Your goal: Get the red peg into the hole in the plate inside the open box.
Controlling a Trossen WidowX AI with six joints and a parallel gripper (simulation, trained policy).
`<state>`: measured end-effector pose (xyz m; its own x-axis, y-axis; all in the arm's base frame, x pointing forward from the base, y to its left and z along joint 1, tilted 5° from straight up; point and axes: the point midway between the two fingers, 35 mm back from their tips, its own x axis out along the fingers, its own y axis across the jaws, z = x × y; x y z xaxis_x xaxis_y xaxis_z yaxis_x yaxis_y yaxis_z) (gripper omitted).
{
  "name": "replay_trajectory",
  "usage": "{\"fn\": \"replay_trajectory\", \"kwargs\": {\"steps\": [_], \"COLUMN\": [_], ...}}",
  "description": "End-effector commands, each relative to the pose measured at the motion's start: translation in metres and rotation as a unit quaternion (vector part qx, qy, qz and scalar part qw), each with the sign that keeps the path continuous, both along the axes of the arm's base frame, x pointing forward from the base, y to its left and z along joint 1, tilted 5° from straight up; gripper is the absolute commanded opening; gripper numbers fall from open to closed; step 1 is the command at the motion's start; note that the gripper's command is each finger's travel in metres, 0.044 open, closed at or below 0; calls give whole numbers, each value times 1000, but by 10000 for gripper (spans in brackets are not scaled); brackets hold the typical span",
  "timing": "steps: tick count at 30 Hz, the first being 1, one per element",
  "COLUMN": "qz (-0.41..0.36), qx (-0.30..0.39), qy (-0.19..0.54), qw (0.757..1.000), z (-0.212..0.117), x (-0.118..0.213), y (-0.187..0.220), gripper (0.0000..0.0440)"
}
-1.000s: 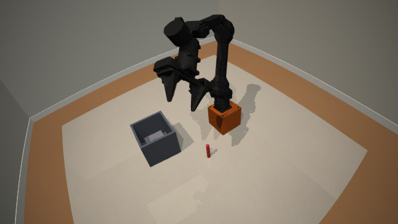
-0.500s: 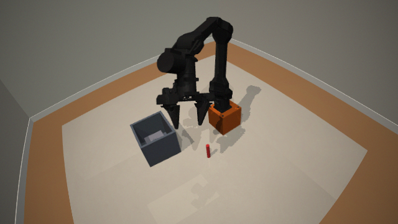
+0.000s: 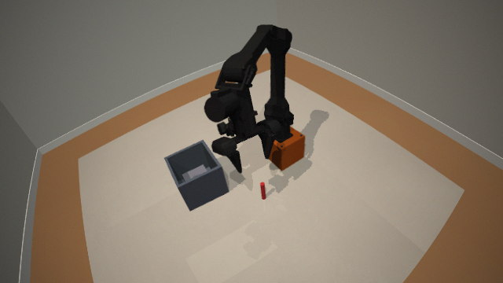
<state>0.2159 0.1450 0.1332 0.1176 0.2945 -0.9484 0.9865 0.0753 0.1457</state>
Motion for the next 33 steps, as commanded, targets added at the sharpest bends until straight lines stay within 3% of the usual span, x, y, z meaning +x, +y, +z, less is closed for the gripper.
{"fn": "replay_trajectory", "kwargs": {"steps": [1,16,33], "qz": [-3,24,69], "qx": [-23,-114,-189], "qy": [31,109,133], "qw": [999,987,970], "z": [-11,-42,-78], "x": [-11,-47,-59], "y": [-4,-21,-33], "gripper": [440,440,440]}}
